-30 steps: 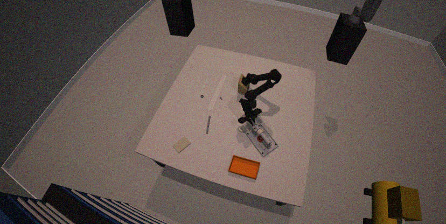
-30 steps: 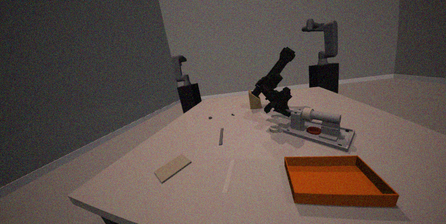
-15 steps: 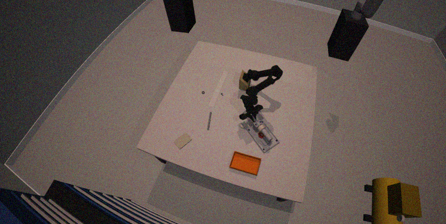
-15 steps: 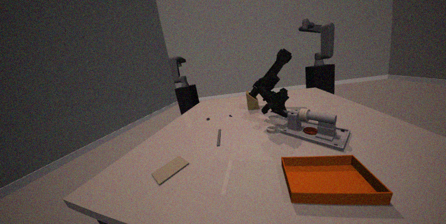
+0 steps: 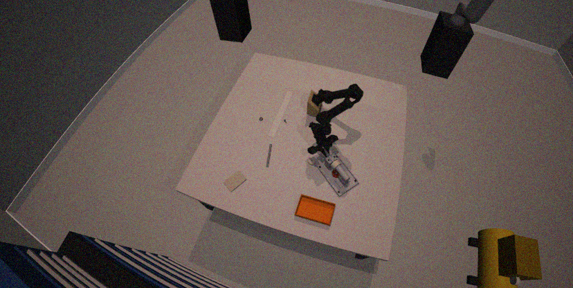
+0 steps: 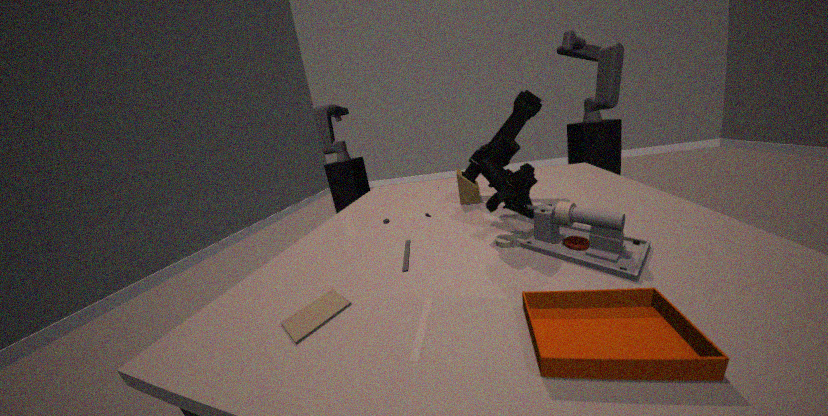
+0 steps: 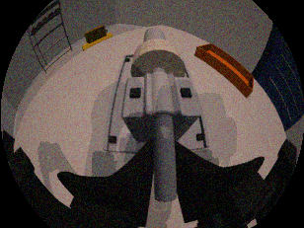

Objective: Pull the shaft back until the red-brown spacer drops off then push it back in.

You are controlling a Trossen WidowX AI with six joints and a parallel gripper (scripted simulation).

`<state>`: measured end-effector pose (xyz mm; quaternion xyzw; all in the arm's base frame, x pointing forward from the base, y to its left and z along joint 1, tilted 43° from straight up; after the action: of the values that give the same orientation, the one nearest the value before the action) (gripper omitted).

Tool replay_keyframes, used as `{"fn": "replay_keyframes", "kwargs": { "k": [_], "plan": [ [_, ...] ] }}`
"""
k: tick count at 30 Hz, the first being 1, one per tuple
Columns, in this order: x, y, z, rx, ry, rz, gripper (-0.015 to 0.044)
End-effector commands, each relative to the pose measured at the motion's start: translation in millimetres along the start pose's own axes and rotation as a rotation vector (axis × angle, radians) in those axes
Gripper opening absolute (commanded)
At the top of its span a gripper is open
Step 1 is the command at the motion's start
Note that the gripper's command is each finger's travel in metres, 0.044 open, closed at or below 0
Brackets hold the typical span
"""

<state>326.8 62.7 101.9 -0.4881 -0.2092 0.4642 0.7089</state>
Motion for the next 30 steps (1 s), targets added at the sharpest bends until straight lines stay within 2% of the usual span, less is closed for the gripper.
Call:
{"fn": "replay_keyframes", "kwargs": {
  "k": [1, 30],
  "plan": [
    [1.9, -2.4, 0.8, -0.005, -0.005, -0.002, 0.0000],
    [5.0, -5.5, 0.9, -0.005, -0.005, -0.002, 0.0000]
  ]
}}
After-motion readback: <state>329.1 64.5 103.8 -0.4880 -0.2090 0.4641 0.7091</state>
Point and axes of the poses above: the point midway between the two fingers, 35 mm back from their tips, its own x axis out along the fingers, its own z axis across the jaws, y = z × x, the point moved 6 cm from there along -x, back along the fingers
